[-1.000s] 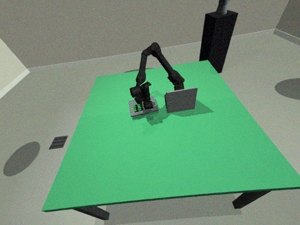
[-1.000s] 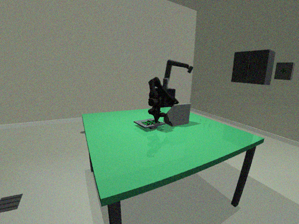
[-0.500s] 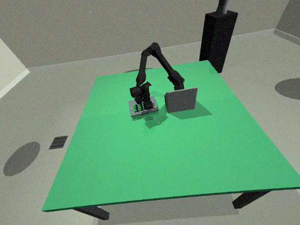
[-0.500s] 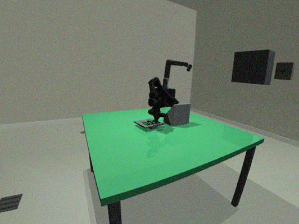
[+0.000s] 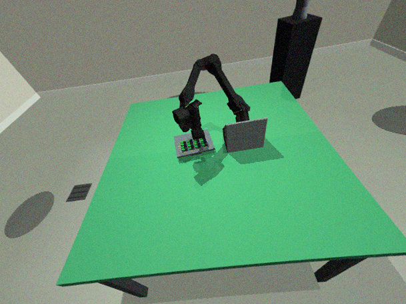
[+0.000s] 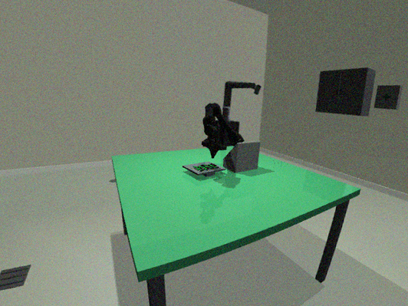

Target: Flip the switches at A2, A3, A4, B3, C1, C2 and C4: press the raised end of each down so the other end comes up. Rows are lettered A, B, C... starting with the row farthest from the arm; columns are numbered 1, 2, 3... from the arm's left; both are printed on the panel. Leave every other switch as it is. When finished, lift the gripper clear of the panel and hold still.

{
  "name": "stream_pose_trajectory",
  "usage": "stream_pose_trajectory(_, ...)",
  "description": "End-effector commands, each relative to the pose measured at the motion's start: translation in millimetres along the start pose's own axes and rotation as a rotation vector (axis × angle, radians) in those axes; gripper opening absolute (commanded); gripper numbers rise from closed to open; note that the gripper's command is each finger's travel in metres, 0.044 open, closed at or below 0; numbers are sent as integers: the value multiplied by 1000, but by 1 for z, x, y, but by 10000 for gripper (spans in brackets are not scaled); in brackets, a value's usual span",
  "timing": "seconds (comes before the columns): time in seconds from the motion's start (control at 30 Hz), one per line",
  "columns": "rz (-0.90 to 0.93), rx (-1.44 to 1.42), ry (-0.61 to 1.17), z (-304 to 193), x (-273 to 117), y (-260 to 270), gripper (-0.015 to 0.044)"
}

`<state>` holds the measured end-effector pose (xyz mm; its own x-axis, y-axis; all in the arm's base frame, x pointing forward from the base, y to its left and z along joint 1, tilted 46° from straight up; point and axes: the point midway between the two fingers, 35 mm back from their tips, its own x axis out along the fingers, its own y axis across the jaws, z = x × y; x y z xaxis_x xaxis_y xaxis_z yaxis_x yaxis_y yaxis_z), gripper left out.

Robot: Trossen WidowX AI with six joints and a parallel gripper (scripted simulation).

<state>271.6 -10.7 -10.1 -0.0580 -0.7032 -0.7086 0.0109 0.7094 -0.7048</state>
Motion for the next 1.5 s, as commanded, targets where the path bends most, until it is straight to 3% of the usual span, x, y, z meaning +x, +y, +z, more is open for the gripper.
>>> stream_pose_trajectory(0.0, 0, 1, 15, 3, -3, -7, 0)
stream_pose_trajectory(0.23, -1, 1, 17, 16, 0, -22, 0)
stream_pose_trajectory(0.37, -3, 2, 40, 16, 33, -22, 0)
stream_pose_trajectory(1.47, -4, 2, 40, 16, 57, -23, 0)
